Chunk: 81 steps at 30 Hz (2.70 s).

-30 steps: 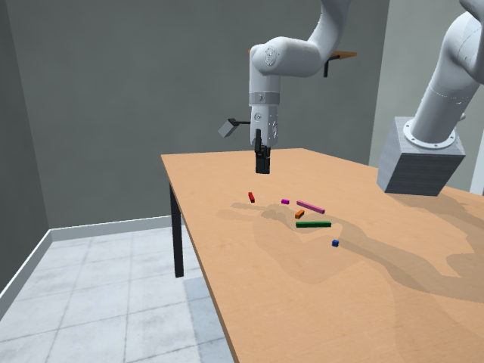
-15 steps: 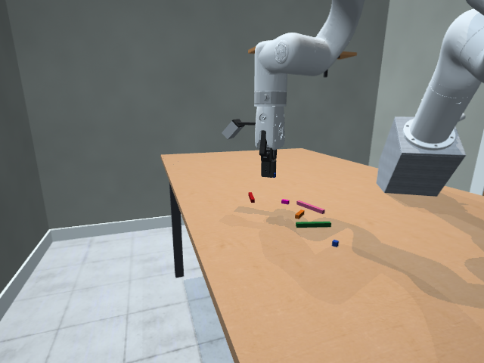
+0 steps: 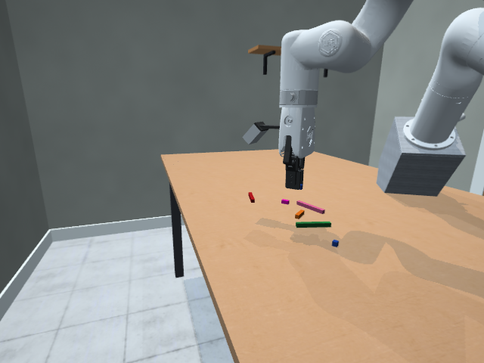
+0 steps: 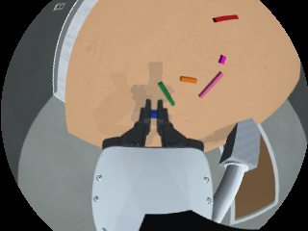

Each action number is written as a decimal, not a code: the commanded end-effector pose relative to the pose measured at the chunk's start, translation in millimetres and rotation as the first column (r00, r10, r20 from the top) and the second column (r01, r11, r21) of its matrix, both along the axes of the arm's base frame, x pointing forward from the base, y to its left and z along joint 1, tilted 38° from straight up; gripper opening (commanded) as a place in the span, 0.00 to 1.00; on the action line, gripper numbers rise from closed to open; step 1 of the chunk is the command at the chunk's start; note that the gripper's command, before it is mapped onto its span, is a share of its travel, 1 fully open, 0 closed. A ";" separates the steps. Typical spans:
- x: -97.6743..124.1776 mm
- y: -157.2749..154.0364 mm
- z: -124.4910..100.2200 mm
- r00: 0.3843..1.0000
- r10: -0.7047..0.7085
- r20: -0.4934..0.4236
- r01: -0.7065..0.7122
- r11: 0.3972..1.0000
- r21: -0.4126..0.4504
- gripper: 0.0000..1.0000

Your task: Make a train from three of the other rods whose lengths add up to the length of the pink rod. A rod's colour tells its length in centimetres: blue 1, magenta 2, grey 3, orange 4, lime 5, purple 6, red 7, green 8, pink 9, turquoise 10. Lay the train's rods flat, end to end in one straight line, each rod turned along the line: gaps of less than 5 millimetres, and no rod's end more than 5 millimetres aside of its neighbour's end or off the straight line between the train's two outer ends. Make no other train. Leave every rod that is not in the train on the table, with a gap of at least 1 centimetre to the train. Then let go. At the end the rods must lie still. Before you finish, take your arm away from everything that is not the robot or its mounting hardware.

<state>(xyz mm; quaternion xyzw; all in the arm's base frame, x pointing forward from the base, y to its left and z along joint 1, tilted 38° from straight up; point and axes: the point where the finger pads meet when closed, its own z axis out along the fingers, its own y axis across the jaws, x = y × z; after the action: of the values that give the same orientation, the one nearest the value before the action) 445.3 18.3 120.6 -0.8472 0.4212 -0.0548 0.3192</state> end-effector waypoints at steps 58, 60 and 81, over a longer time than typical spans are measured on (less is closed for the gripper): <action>2.9 112.3 -32.2 0.995 -0.089 -0.050 0.090 0.995 0.035 0.04; 3.0 112.4 -32.3 0.995 -0.089 -0.050 0.090 0.995 0.035 0.04; 3.0 112.4 -32.3 0.995 -0.089 -0.050 0.090 0.995 0.035 0.04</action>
<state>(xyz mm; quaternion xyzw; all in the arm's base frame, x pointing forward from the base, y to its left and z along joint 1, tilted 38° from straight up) 447.6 131.0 87.5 -0.8227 0.4673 -0.0399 0.3213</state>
